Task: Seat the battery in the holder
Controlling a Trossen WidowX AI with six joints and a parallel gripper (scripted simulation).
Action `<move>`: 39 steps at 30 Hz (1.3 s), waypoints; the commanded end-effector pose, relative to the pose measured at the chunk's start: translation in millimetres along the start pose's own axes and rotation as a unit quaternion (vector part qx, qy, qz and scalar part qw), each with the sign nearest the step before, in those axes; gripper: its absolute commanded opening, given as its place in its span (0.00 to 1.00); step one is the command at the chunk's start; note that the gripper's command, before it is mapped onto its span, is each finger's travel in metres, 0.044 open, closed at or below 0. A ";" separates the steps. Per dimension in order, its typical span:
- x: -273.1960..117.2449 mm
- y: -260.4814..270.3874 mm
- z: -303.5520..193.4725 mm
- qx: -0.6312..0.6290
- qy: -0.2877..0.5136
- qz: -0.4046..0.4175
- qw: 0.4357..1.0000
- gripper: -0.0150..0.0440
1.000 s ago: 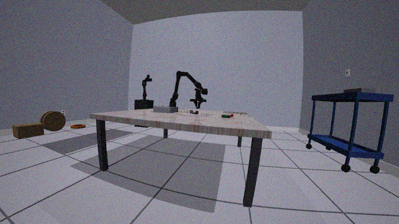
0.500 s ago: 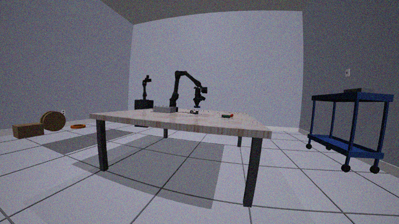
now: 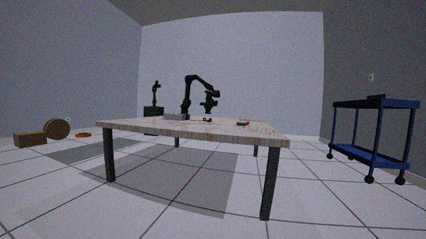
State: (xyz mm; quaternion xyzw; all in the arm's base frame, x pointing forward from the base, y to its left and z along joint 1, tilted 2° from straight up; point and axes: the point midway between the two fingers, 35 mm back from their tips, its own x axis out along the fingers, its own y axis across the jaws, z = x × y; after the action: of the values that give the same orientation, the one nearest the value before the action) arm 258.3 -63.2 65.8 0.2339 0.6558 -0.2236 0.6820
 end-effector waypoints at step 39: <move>40.1 -9.4 8.8 0.081 -0.150 -0.017 0.985 0.38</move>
State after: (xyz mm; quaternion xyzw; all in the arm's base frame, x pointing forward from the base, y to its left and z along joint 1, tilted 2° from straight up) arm 261.8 -76.4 27.0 0.2441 0.5395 -0.3157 0.7415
